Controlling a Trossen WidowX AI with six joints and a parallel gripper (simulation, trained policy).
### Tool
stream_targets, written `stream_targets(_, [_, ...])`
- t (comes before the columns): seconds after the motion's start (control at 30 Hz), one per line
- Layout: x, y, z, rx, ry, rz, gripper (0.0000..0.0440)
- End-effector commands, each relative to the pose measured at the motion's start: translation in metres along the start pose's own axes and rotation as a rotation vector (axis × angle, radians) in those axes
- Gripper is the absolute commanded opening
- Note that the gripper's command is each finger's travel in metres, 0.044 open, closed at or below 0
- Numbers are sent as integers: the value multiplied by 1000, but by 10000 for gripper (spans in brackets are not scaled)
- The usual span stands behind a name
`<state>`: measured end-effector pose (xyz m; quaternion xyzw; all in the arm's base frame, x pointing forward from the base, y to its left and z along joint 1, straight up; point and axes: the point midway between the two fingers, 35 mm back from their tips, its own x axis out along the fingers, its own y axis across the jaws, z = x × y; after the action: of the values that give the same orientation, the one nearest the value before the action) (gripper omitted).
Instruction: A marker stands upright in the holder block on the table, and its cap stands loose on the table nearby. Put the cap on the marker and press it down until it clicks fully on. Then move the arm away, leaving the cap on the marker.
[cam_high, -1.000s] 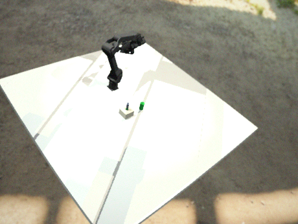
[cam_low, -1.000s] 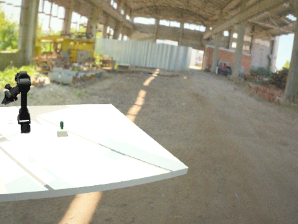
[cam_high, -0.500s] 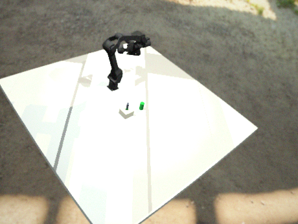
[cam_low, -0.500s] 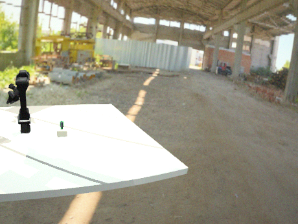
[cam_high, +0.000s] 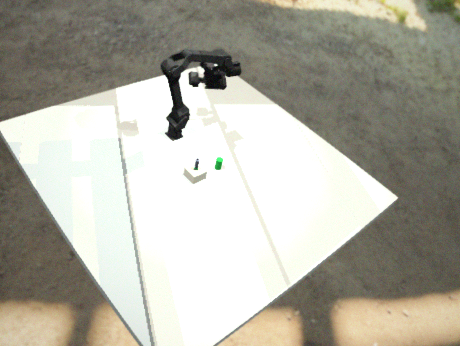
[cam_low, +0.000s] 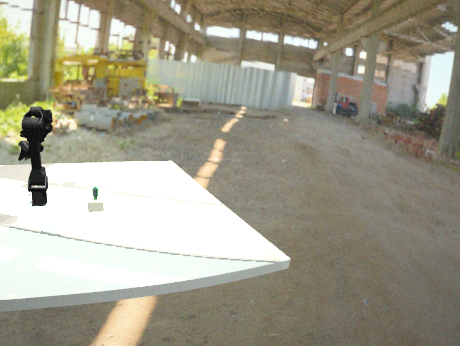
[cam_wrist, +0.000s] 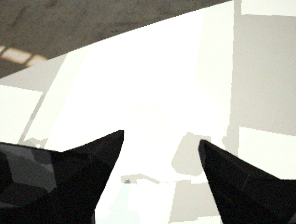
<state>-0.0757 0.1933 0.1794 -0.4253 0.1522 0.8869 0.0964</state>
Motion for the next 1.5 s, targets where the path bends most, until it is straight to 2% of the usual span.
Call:
stream_targets(0.0, [-5,-7,-5,3,17,-21,319])
stream_targets(0.77, [-43,-53,-55,95,113,-153,320])
stream_targets(1.47, [-83,-77,-113,199,197,-253,320])
